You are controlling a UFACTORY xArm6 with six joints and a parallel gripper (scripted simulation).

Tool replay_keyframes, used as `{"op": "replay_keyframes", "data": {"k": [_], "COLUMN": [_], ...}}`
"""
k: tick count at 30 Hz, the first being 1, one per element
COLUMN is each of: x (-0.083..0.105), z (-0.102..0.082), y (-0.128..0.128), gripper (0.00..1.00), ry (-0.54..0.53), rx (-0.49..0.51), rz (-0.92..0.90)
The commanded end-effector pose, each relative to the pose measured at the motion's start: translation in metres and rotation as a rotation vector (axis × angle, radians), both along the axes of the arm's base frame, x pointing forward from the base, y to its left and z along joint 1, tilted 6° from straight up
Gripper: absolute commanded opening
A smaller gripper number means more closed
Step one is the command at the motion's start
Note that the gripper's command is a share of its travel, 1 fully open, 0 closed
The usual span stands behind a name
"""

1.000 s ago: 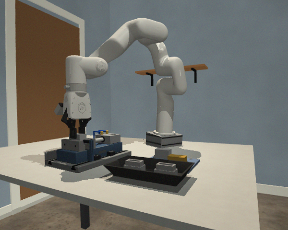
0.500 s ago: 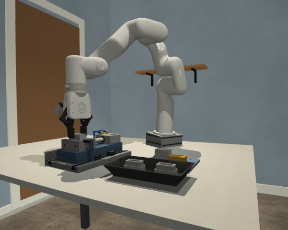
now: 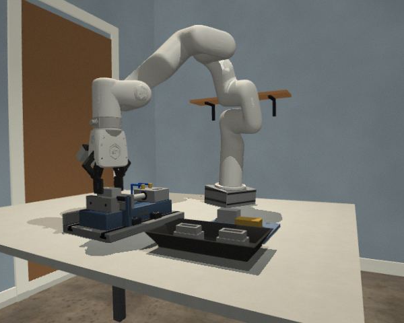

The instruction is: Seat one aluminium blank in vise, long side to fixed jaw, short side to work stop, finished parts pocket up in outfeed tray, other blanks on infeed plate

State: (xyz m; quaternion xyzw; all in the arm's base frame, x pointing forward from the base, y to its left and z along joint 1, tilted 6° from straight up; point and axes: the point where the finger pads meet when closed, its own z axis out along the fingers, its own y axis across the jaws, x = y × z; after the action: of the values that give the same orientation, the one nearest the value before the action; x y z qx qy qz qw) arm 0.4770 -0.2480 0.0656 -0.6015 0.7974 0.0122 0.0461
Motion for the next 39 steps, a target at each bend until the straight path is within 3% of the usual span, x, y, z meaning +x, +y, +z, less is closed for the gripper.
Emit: {"op": "replay_keyframes", "data": {"k": [1, 23, 39], "x": [0.001, 0.001, -0.001], "z": [0.002, 0.004, 0.037], "y": [-0.001, -0.001, -0.003], "gripper": [0.69, 0.69, 0.69], "ry": [-0.004, -0.004, -0.004], "rx": [-0.002, -0.002, -0.002], "rz": [0.000, 0.000, 0.000]}}
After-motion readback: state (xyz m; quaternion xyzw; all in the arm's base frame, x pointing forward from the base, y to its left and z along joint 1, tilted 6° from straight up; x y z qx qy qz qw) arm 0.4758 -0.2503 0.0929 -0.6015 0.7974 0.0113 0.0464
